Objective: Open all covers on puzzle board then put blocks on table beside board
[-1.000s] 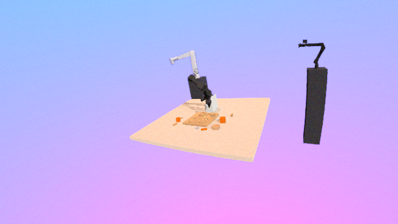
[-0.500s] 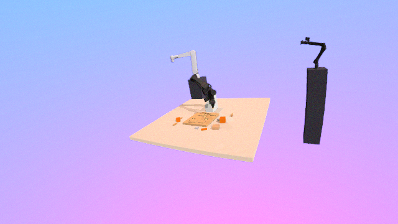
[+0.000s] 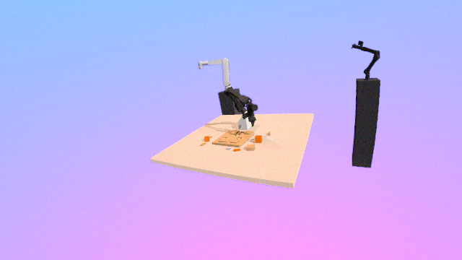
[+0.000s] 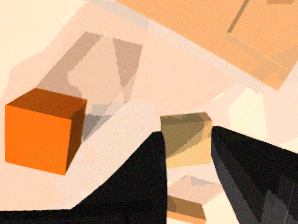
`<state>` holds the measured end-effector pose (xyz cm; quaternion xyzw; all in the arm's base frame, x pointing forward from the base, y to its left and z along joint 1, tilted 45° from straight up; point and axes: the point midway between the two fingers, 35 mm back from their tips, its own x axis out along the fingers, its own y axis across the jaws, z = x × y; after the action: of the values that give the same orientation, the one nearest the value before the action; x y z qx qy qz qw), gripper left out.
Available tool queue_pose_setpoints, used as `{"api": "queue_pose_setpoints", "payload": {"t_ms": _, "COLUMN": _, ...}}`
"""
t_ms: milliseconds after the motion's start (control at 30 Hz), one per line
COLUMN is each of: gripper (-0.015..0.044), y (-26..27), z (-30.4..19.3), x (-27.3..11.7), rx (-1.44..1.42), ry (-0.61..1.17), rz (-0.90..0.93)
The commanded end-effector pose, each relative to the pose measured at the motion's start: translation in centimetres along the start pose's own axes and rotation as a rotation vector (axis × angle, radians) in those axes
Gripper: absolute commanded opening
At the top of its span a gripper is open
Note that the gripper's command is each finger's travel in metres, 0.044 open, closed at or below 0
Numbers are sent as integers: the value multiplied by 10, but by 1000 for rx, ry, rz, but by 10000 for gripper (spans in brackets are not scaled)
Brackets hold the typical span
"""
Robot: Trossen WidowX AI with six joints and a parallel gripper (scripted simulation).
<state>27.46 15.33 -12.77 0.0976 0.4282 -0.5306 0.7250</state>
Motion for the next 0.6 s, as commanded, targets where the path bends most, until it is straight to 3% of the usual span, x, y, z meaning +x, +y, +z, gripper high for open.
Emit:
{"api": "queue_pose_setpoints", "payload": {"t_ms": 0, "gripper": 80, "y": 9, "z": -14, "x": 2, "rx": 5, "ry": 5, "rz": -1}}
{"api": "queue_pose_setpoints", "payload": {"t_ms": 567, "gripper": 80, "y": 19, "z": -29, "x": 21, "rx": 6, "ry": 5, "rz": 0}}
